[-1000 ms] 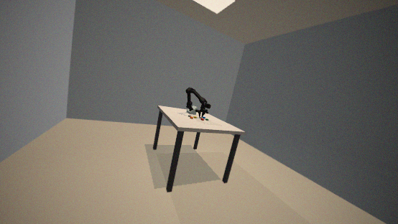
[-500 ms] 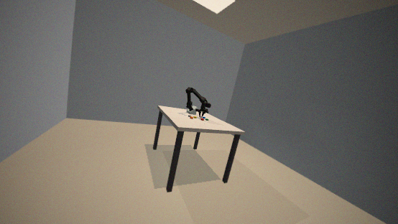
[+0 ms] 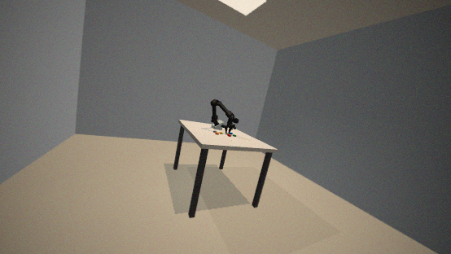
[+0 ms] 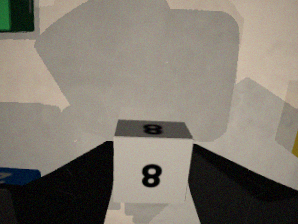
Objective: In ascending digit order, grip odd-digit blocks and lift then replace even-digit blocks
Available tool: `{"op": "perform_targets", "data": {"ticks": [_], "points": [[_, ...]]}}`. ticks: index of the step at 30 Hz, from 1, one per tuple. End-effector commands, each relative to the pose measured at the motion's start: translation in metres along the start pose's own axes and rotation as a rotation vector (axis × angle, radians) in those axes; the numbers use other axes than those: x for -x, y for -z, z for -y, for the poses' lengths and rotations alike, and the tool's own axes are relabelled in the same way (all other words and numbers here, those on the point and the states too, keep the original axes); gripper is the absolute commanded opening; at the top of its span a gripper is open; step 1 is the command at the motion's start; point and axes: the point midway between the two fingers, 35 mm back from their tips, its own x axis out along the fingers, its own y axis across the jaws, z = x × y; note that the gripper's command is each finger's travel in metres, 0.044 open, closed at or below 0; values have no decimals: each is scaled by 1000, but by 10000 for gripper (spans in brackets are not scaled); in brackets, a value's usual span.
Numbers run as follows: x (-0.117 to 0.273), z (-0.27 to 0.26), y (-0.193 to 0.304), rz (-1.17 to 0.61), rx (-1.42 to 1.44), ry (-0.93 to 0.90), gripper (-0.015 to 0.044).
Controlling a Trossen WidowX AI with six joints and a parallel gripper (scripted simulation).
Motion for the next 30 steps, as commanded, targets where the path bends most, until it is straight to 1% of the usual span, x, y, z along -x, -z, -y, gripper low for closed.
{"op": "perform_targets", "data": {"ticks": [1,7,17,18,20,23,26,28,30], "points": [[-1,0,-1,5,5,2,120],[-1,0,-1,5,5,2,120],[-1,0,-1,5,5,2,383],[-1,0,-1,5,5,2,400],[2,0,-1,5,5,2,400],[33,-1,-1,4,5,1,400],[36,0,-1,4,5,1,400],[46,-1,-2,5,5,-1,347],[76,-2,-3,4,6,-3,295]]}}
